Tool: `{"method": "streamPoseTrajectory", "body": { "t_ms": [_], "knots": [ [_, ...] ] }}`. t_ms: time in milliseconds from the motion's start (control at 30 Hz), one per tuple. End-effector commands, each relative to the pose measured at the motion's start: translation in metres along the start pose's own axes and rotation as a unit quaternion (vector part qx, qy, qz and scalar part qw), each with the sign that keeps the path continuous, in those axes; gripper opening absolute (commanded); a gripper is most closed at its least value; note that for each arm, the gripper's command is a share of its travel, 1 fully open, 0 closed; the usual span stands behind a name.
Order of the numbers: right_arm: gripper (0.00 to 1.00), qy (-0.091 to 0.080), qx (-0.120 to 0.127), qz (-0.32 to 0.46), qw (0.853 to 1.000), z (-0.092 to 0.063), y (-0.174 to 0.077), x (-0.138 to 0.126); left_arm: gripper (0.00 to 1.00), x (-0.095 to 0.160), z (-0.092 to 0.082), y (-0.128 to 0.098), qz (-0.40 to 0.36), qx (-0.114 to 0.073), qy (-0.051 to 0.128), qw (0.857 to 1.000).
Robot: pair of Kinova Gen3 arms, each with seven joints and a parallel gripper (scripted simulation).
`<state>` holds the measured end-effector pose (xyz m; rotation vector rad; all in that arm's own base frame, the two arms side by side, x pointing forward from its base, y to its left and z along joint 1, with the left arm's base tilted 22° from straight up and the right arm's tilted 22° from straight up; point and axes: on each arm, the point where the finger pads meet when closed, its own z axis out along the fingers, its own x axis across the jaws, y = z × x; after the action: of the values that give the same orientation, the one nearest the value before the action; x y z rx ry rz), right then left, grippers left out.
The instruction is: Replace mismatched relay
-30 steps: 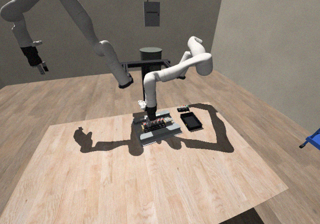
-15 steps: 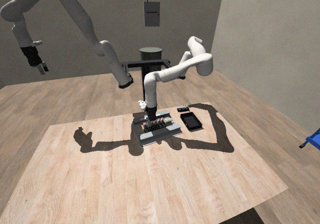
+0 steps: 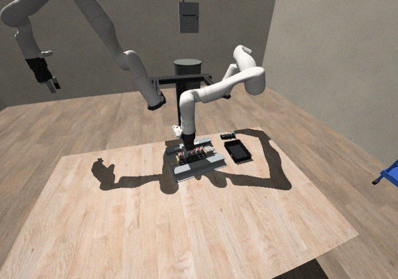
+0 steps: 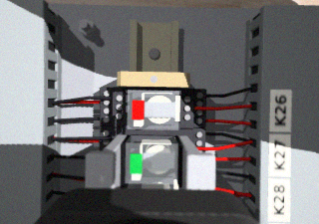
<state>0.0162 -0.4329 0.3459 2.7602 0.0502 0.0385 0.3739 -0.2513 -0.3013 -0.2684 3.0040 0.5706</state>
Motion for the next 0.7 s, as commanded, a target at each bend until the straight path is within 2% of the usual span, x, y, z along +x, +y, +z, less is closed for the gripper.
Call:
{"method": "streamPoseTrajectory", "body": {
  "t_ms": [0, 667],
  "knots": [
    [1.00, 0.000, -0.001, 0.000, 1.000, -0.0005, 0.0003, -0.0001, 0.00, -0.0007, -0.0011, -0.0007, 0.000, 0.001, 0.002, 1.000],
    [1.00, 0.000, -0.001, 0.000, 1.000, -0.0005, 0.0003, -0.0001, 0.00, -0.0012, -0.0013, -0.0007, 0.000, 0.001, 0.012, 1.000]
  ]
}}
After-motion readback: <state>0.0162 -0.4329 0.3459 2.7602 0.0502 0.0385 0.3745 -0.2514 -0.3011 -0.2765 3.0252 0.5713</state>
